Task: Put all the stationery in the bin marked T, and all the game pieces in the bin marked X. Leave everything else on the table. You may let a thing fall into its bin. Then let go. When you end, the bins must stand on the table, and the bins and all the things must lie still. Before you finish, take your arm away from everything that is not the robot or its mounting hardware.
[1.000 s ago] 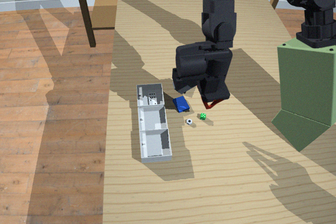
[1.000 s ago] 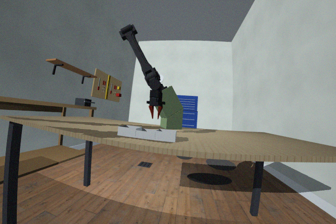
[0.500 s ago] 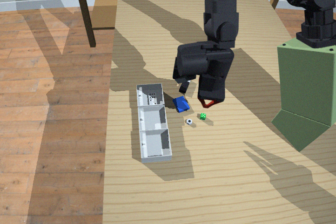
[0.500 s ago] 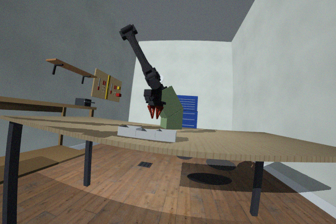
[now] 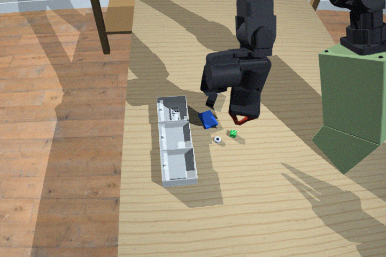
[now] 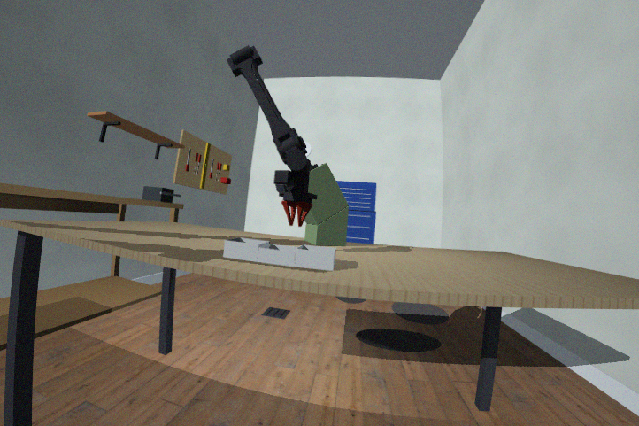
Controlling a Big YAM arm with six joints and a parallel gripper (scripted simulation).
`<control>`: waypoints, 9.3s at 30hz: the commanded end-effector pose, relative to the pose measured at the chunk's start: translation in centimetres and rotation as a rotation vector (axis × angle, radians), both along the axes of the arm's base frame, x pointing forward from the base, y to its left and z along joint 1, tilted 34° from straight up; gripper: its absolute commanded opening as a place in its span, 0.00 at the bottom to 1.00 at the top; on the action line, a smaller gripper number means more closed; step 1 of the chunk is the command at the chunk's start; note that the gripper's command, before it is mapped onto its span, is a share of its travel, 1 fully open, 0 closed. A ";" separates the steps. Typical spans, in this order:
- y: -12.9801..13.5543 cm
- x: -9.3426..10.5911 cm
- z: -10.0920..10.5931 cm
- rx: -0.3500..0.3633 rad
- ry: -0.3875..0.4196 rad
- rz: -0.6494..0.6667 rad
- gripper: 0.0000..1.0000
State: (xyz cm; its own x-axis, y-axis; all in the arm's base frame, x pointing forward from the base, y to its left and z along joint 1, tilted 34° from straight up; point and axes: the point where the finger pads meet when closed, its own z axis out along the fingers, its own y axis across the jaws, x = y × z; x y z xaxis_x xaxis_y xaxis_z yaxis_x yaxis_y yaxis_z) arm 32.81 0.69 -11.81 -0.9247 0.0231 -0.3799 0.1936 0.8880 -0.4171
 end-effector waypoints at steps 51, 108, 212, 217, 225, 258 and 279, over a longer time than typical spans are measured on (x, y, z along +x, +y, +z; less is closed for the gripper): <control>-3.7 2.9 -6.4 0.002 -0.011 -0.007 0.29; -0.7 0.8 -1.9 0.003 -0.015 0.005 0.10; -5.7 17.5 3.2 -0.103 0.126 0.256 0.10; -5.2 17.7 4.0 -0.101 0.115 0.256 0.10; -5.1 17.7 4.0 -0.101 0.115 0.256 0.29; -3.3 17.1 6.5 -0.099 0.103 0.262 0.29; -4.0 15.9 6.5 -0.099 0.136 0.245 0.29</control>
